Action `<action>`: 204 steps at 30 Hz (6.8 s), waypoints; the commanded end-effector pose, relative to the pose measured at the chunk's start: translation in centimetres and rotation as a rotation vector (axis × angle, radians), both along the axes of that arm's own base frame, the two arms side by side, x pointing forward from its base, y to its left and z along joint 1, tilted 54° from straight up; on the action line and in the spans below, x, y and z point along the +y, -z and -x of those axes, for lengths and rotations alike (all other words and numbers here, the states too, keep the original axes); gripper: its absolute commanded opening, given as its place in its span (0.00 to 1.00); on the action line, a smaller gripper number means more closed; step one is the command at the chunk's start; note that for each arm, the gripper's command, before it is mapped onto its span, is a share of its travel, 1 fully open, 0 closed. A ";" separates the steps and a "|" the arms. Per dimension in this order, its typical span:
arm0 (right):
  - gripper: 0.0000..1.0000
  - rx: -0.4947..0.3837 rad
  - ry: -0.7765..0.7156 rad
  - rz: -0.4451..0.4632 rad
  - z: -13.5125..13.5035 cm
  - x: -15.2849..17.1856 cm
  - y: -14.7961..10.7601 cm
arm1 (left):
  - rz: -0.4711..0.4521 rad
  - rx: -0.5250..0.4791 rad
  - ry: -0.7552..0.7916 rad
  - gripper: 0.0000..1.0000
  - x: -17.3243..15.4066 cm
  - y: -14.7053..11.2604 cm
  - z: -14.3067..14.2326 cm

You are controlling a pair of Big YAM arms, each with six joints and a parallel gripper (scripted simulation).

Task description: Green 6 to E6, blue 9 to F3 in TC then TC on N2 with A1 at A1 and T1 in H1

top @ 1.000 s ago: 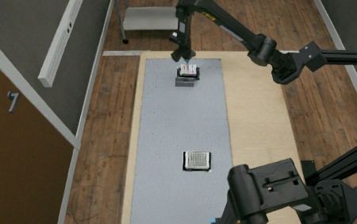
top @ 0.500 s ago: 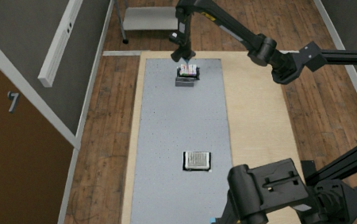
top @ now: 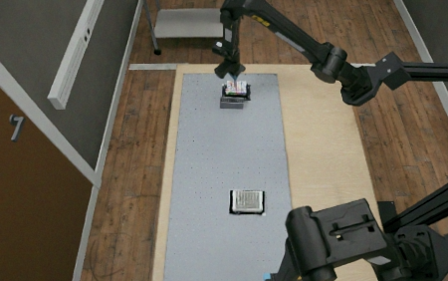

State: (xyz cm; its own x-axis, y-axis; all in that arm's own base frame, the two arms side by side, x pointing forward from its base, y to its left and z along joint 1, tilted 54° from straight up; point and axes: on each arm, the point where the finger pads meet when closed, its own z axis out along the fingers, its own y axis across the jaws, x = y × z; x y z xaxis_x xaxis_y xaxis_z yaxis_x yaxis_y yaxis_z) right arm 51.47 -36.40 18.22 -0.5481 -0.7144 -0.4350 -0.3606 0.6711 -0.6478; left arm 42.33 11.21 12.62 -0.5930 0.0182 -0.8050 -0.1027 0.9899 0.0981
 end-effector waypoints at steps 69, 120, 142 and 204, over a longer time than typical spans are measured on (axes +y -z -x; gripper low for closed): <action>0.11 0.010 -0.007 -0.017 -2.6 0.0 2.0 | -0.003 -0.001 0.003 1.00 0.0 0.0 0.0; 0.09 0.008 -0.007 -0.015 -3.2 -0.1 2.5 | -0.003 -0.001 0.003 1.00 0.0 0.0 0.0; 0.09 -0.037 -0.005 0.025 -0.2 -0.8 -1.0 | -0.003 -0.001 0.003 1.00 0.0 0.0 0.0; 0.09 -0.025 -0.017 0.009 2.2 4.4 -2.4 | -0.003 -0.001 0.003 1.00 0.0 0.0 0.0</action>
State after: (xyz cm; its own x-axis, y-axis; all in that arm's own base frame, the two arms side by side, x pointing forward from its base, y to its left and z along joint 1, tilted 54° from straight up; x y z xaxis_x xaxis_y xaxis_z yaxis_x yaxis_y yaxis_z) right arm 49.00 -33.01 19.37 -0.5376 -0.7226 -0.4346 -0.3714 0.6656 -0.6473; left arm 42.33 11.21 12.62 -0.5930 0.0182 -0.8050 -0.1027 0.9899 0.0981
